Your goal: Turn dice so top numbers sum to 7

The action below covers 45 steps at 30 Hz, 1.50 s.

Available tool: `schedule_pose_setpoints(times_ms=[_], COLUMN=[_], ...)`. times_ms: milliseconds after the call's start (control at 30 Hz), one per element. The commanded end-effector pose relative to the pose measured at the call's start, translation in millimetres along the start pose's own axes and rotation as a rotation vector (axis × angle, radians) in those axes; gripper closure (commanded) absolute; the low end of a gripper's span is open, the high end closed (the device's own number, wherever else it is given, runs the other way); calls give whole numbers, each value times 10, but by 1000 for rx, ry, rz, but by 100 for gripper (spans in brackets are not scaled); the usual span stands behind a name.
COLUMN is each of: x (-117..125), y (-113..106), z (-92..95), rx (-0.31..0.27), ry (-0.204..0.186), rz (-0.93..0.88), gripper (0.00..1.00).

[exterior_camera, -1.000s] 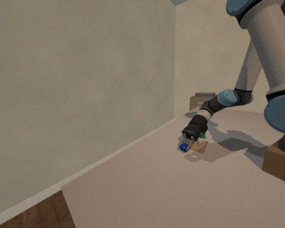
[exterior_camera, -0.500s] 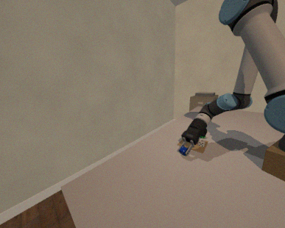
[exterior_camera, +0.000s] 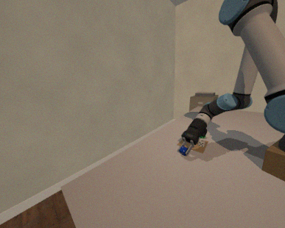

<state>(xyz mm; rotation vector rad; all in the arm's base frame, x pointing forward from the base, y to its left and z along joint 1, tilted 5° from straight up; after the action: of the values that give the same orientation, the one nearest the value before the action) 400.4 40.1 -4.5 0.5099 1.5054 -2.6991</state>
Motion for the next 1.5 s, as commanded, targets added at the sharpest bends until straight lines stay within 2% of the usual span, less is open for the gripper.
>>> schedule_pose_setpoints(times_ms=[0, 1467], x=[-3, 22], y=[-2, 97], z=[1, -53], rx=[0, 0], ry=[1, 1], rz=[1, 1], gripper=[43, 43])
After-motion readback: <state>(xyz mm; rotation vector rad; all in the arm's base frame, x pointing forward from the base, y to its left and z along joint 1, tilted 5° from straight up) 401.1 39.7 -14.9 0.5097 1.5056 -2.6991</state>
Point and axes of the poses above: the point where the finger pads meet when closed, its own z axis back along the fingers, its own x axis across the jaws, y = z × x, the point moved 8 cm from there along z, back along the fingers, and after that the axes turned 14 degrees about z, right-handed, at the moved point
